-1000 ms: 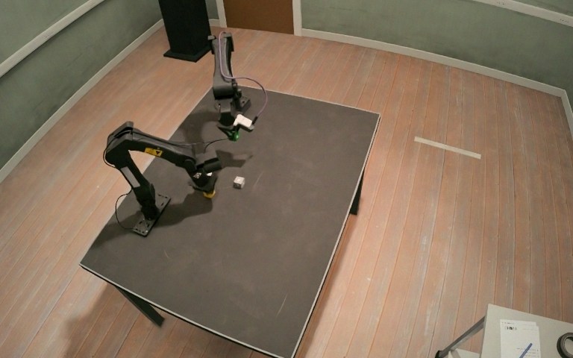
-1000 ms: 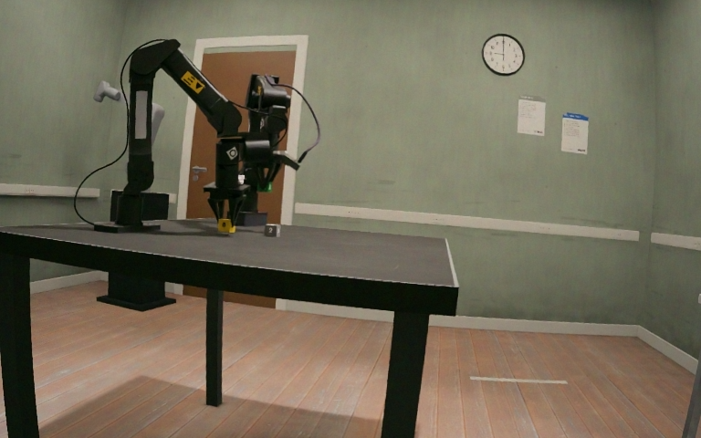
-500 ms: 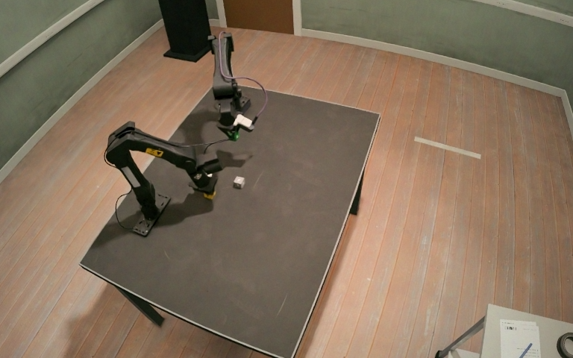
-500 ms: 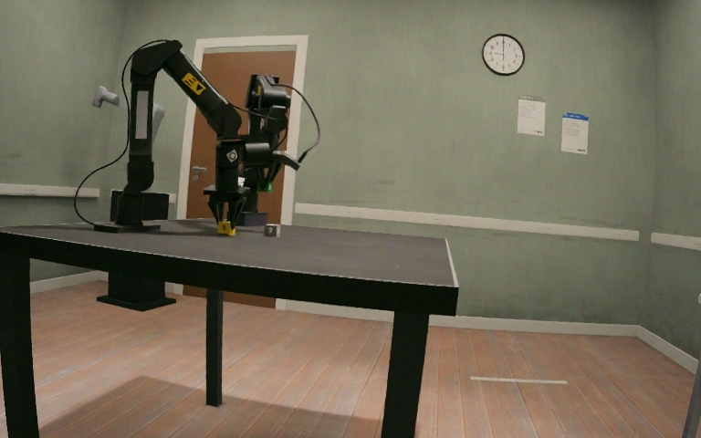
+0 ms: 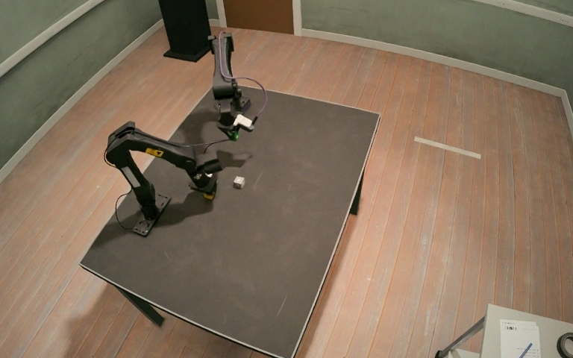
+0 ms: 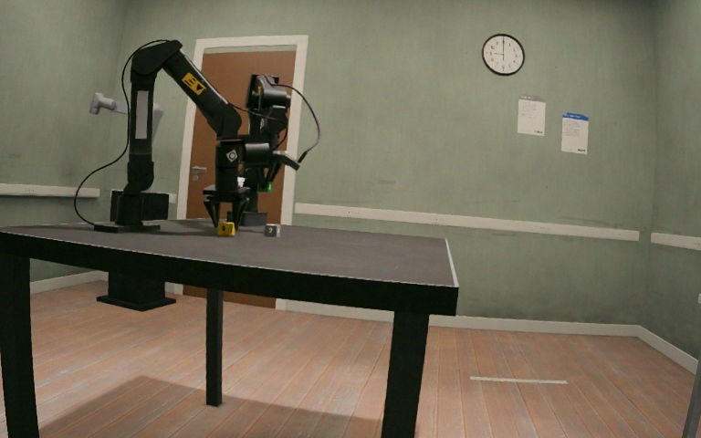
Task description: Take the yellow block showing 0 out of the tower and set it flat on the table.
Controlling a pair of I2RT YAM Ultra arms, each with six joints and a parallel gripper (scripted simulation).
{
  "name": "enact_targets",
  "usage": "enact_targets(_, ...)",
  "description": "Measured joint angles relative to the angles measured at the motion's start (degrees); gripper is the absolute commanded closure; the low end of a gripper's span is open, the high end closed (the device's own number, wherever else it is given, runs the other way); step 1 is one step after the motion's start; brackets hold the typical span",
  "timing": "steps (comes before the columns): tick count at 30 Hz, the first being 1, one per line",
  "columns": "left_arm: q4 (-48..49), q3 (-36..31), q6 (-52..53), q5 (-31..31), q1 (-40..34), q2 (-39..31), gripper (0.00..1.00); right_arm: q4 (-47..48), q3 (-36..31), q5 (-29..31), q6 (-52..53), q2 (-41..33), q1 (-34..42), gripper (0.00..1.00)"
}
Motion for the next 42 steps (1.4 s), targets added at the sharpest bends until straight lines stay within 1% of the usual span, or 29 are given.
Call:
enact_targets(12,0.0,0.0,0.0,0.0,0.0,0.0,0.73,-2.32,0.0,-0.17,0.2,-2.95,0.0,0.44)
enact_targets(16,0.0,0.0,0.0,0.0,0.0,0.0,0.73,-4.52,0.66,-0.22,-0.15,-3.89,-0.31,0.0)
enact_targets(25,0.0,0.0,0.0,0.0,0.0,0.0,0.73,-12.63,7.63,-0.28,-1.97,-7.39,-2.64,0.0)
enact_targets(33,0.0,0.0,0.0,0.0,0.0,0.0,0.73,-14.95,7.91,-0.24,-2.82,-7.37,-3.08,0.0)
enact_targets(38,0.22,0.48,0.0,-0.02,0.0,0.37,0.73,-15.04,7.89,1.73,1.53,-7.54,-2.03,0.0)
enact_targets(40,0.33,2.27,0.0,-0.02,0.0,2.03,0.73,-14.86,7.87,2.97,5.16,-9.57,0.0,0.0)
enact_targets(42,1.53,4.0,0.0,0.0,0.0,4.26,0.73,-14.67,7.93,3.43,7.96,-13.09,1.97,0.0)
